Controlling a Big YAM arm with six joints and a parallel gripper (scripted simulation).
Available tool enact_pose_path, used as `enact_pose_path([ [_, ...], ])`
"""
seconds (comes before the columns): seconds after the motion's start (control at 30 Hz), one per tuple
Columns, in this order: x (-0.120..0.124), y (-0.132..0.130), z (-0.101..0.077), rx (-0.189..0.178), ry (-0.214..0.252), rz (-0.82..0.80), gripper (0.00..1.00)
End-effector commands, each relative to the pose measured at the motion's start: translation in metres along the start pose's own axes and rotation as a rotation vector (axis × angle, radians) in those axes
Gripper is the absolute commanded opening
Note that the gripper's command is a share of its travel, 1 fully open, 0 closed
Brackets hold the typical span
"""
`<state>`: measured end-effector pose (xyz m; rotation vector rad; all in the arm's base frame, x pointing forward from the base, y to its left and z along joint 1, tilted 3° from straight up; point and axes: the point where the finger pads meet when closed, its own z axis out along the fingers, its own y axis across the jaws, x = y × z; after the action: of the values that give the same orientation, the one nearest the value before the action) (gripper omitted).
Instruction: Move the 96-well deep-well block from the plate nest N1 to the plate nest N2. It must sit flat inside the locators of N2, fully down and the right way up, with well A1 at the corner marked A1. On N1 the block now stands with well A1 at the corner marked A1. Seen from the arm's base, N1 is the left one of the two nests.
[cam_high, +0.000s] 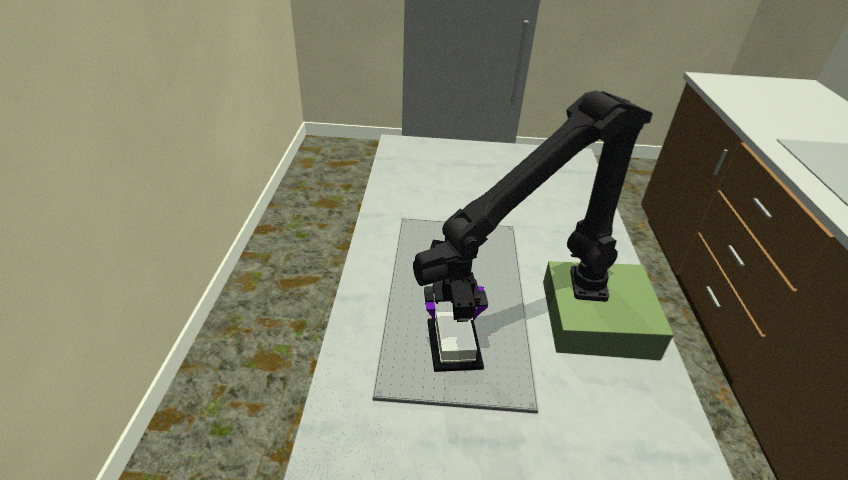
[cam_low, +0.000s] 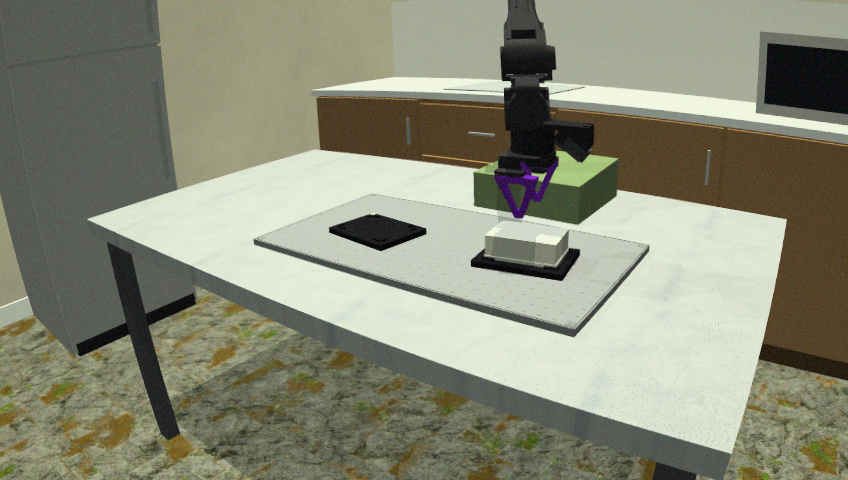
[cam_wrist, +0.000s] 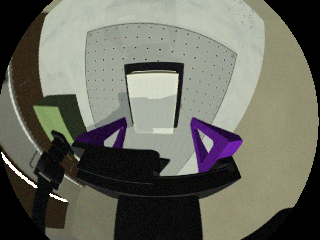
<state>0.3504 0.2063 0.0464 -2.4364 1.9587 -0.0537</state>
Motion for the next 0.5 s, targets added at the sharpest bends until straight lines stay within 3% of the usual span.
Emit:
enact_pose_path([
  [0.0, 0.000, 0.000, -0.015, 0.055, -0.016, 0.003, 1.00],
  [0.13, 0.000, 0.005, -0.015, 0.049, -0.016, 0.008, 1.00],
  [0.17, -0.004, -0.008, -0.025, 0.078, -0.026, 0.010, 1.00],
  [0.2, -0.004, -0.009, -0.026, 0.081, -0.026, 0.010, 1.00],
  [0.27, -0.004, -0.009, -0.026, 0.079, -0.026, 0.010, 1.00],
  [0.3, -0.002, -0.003, -0.016, 0.050, -0.017, 0.002, 1.00],
  [0.47, -0.002, -0.003, -0.016, 0.050, -0.017, 0.002, 1.00],
])
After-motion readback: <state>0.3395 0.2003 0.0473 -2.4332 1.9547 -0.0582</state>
